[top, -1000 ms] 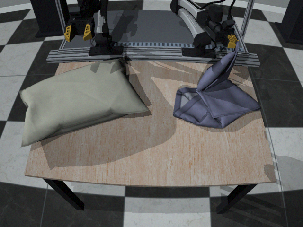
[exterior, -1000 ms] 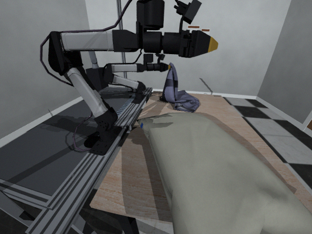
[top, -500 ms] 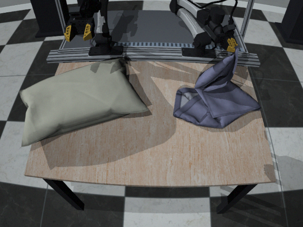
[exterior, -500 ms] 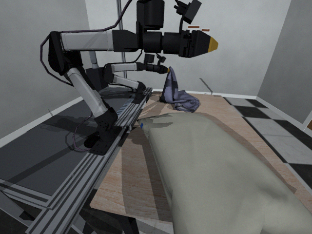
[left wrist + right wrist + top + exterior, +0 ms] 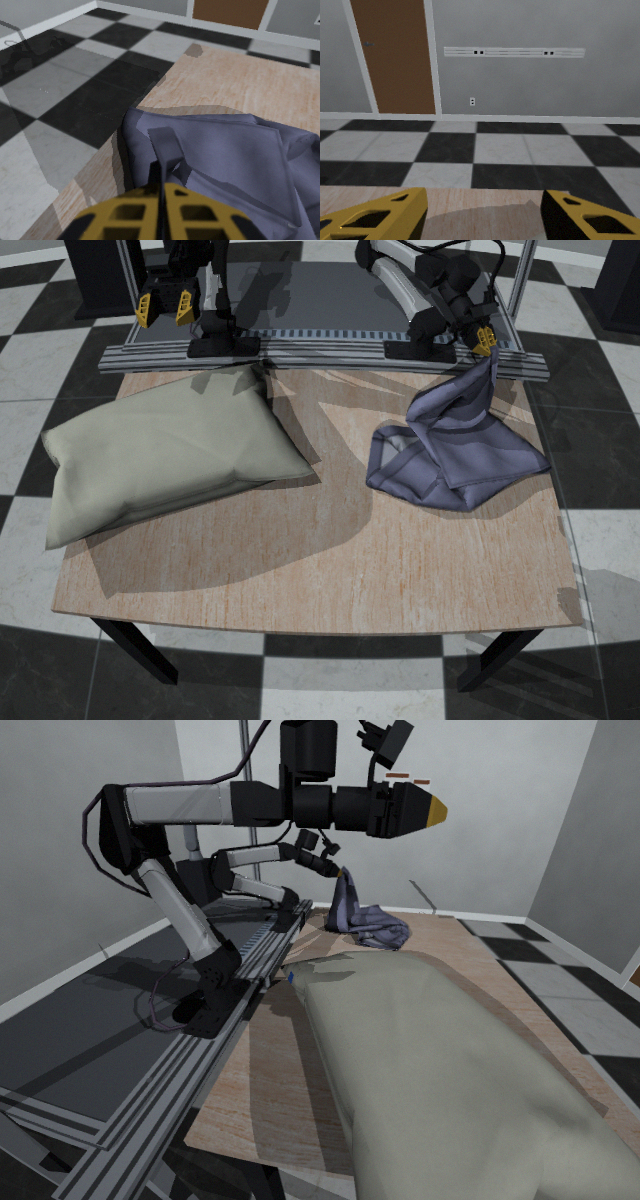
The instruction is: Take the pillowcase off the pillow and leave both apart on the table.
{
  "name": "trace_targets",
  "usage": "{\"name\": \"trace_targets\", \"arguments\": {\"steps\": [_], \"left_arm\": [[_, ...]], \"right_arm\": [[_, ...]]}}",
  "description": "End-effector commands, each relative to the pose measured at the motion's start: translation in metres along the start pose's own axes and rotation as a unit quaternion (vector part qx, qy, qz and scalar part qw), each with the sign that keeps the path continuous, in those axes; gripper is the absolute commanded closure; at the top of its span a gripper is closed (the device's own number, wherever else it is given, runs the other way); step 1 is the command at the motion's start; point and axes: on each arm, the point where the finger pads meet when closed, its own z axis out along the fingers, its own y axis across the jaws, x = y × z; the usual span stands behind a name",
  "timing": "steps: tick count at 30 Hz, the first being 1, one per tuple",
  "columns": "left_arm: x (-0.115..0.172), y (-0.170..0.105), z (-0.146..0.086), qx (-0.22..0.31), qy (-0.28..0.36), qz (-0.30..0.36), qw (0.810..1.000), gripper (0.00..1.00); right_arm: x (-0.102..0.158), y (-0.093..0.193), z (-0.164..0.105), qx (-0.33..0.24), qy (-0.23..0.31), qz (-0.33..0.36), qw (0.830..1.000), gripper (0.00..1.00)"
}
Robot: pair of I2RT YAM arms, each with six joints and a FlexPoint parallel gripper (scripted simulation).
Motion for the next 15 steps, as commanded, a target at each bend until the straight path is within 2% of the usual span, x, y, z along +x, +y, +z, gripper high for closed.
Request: {"name": "trace_targets", "arguments": {"steps": [1,5,7,9,13,15], "left_arm": [[0.011,0.001,-0.005,0.001,0.037,0.001,0.999,1.0],[0.014,0.002,-0.001,-0.001,0.035,0.0,0.999,1.0],[0.025,0.004,0.003,-0.003,0.055,-0.003,0.998,1.0],[0.012,0.007,-0.003,-0.013,0.046,0.0,0.999,1.0],[0.032,0.01,-0.002,-0.019,0.095,-0.004,0.995,1.0],[0.032,0.01,-0.002,-0.019,0.095,-0.004,0.995,1.0]], "right_arm": [[-0.013,0.003,-0.009,-0.006,-0.018,-0.003,1.0,0.4],[-0.013,0.003,-0.009,-0.006,-0.018,-0.003,1.0,0.4],[-0.013,0.003,-0.009,-0.006,-0.018,-0.003,1.0,0.4],[-0.013,0.003,-0.009,-0.006,-0.018,-0.003,1.0,0.4],[-0.013,0.003,-0.009,-0.006,-0.018,-0.003,1.0,0.4],[-0.013,0.003,-0.009,-0.006,-0.018,-0.003,1.0,0.4]]}}
